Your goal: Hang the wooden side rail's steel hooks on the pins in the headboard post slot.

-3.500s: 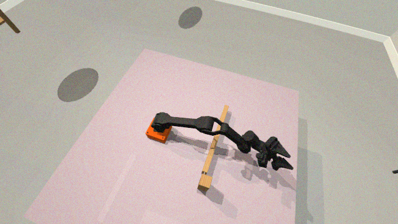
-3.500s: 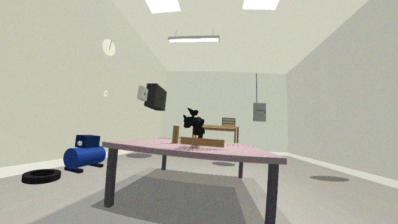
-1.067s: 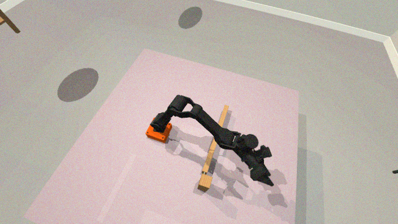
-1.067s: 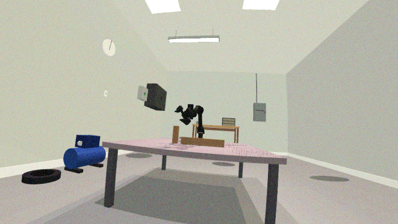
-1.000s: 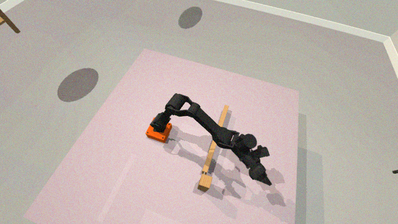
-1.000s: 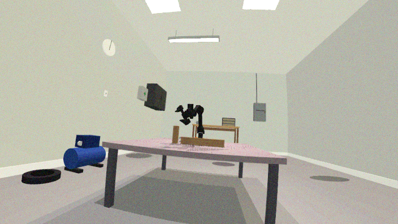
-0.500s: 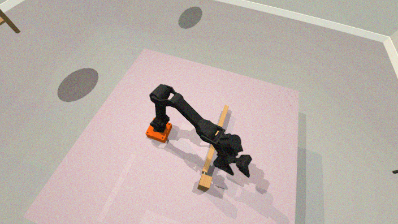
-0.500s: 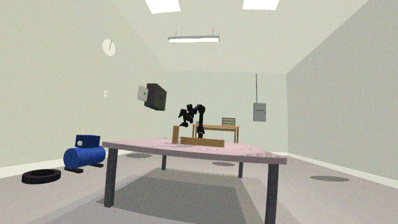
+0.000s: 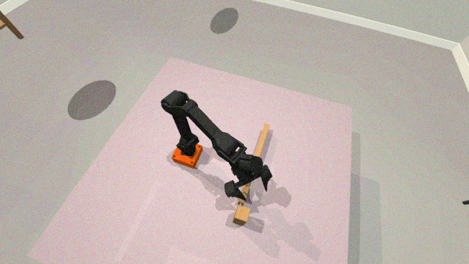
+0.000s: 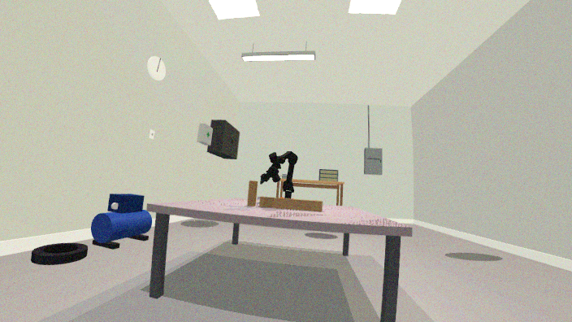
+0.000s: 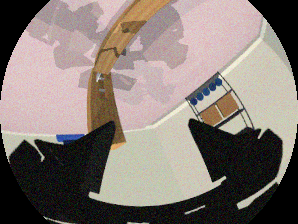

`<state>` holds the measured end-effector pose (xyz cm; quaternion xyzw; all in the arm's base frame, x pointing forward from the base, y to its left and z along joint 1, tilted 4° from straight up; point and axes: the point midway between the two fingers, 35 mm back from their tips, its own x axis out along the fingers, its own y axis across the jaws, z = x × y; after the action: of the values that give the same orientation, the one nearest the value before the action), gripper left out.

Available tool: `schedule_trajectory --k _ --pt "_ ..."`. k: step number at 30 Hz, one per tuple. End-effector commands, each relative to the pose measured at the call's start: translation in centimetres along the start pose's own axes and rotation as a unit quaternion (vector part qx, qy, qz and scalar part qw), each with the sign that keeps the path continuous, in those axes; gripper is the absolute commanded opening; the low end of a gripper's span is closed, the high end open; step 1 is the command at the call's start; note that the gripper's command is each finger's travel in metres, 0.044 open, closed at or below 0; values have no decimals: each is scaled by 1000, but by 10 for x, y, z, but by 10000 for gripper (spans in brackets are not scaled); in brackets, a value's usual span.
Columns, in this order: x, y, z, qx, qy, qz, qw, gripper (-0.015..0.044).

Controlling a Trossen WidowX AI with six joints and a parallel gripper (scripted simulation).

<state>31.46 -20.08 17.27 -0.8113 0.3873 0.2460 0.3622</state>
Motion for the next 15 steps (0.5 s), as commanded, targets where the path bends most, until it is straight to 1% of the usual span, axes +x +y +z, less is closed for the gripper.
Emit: schedule_trajectory --k 1,4,6,15 --pt "-13 39 21 -125 -45 27 991 440" --pt "-21 72 34 -199 -77 52 976 440" --pt "-25 87 41 -230 -94 60 967 440" --pt "-26 91 43 -241 -100 63 963 440"
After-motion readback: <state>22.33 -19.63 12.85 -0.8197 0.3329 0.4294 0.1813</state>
